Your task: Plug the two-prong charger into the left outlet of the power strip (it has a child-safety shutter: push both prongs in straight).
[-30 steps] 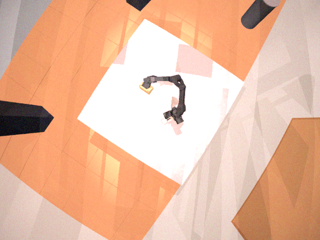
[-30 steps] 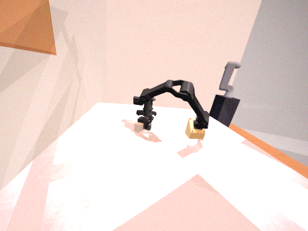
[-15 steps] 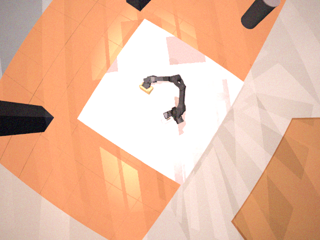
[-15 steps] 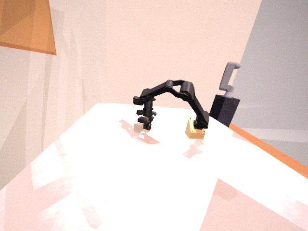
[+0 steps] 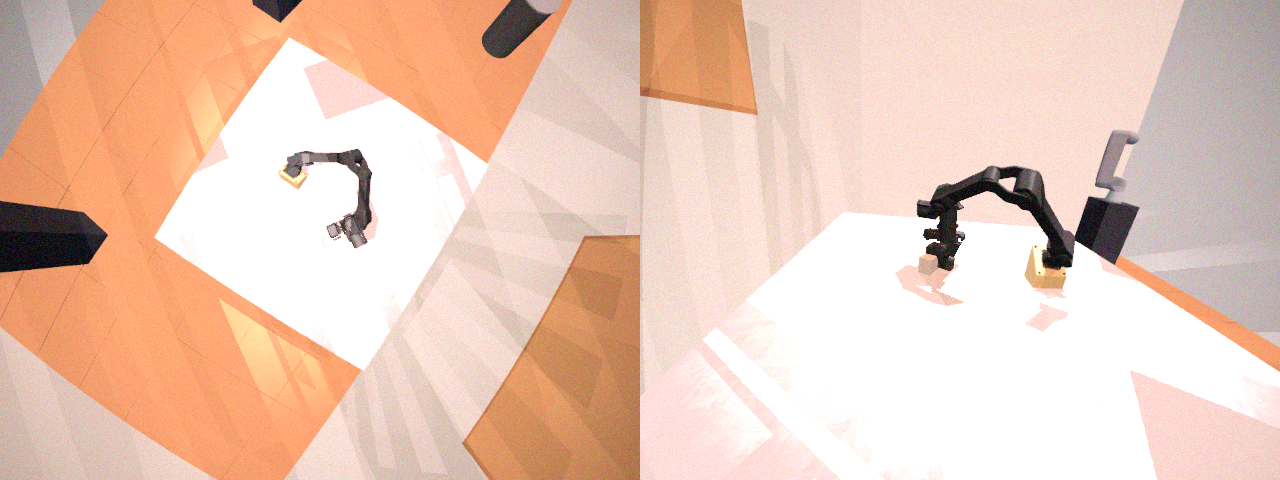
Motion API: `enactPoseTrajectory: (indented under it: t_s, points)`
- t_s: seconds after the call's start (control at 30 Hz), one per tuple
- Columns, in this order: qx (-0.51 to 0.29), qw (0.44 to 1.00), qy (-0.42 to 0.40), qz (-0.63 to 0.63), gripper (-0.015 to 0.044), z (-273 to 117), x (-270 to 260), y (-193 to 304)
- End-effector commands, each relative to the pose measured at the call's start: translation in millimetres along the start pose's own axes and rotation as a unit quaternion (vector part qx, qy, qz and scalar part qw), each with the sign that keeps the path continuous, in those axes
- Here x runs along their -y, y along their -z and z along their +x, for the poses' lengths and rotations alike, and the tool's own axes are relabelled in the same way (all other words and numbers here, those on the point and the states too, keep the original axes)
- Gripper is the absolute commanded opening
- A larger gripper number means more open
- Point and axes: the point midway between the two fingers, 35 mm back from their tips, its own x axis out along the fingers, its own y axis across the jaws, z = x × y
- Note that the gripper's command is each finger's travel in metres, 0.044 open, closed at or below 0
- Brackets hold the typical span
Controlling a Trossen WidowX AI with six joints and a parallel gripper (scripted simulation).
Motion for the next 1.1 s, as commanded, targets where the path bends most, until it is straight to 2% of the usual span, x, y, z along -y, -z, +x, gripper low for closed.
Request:
enactPoseTrajectory:
  t_s: [0.0,0.07,1.07]
  points:
    - [0.0,1.0,0.0,0.0,0.0394,0.0,0.0,-0.3]
    - [0.0,1.0,0.0,0.0,0.044,0.0,0.0,-0.1]
    - [0.003,1.0,0.0,-0.003,0.044,0.8,0.2,8.7]
